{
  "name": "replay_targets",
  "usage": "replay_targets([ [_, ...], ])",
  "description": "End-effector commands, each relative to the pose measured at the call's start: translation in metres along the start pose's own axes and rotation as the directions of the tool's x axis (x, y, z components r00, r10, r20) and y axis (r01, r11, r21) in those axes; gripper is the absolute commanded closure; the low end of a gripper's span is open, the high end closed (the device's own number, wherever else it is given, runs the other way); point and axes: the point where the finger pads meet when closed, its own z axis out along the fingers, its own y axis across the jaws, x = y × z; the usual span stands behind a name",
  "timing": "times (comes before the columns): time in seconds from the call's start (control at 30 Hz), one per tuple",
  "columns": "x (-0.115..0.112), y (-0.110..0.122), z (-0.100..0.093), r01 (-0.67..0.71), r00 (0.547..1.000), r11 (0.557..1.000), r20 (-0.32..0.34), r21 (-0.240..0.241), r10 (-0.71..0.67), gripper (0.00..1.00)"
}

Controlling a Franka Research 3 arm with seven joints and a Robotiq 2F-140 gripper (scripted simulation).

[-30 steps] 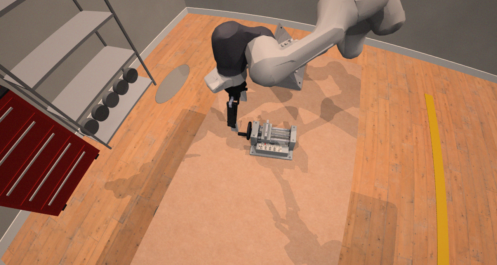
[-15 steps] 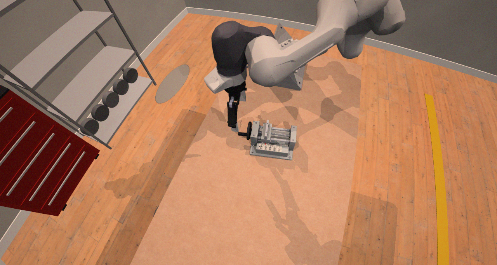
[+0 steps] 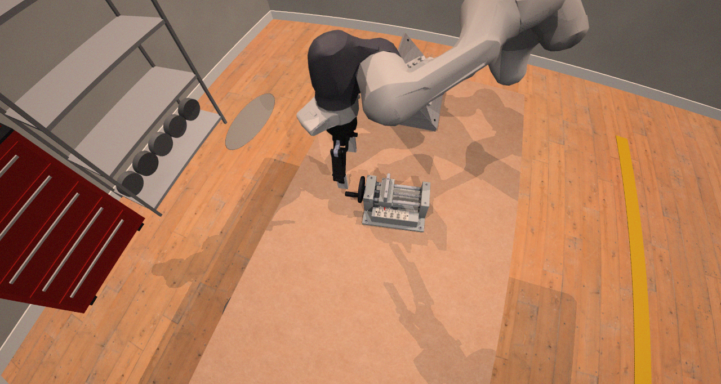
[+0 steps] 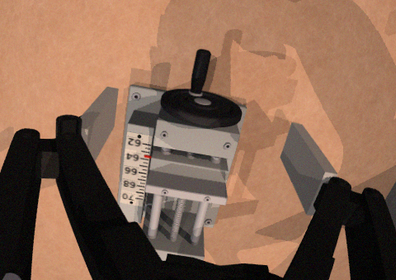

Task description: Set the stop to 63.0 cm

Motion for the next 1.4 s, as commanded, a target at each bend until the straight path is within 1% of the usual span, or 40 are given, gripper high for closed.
replay_targets([
  [0.0,-0.019,-0.014,0.0,0.006,1.0,1.0,-0.003,0.0,-0.006,0.67],
  [0.1,-0.055,-0.037,0.0,0.006,1.0,1.0,-0.003,0.0,-0.006,0.67],
  [0.17,-0.055,-0.037,0.0,0.006,1.0,1.0,-0.003,0.0,-0.006,0.67],
  [0.27,-0.087,-0.057,0.0,0.006,1.0,1.0,-0.003,0.0,-0.006,0.67],
  [0.33,-0.094,-0.062,0.0,0.006,1.0,1.0,-0.003,0.0,-0.006,0.67],
  [0.43,-0.095,-0.062,0.003,0.006,1.0,1.0,-0.003,0.0,-0.006,0.67],
  [0.57,-0.095,-0.062,0.026,0.006,1.0,1.0,-0.003,0.0,-0.006,0.67],
  [0.63,-0.095,-0.062,0.033,0.006,1.0,1.0,-0.003,0.0,-0.006,0.67],
  [1.37,-0.095,-0.062,0.033,0.006,1.0,1.0,-0.003,0.0,-0.006,0.67],
])
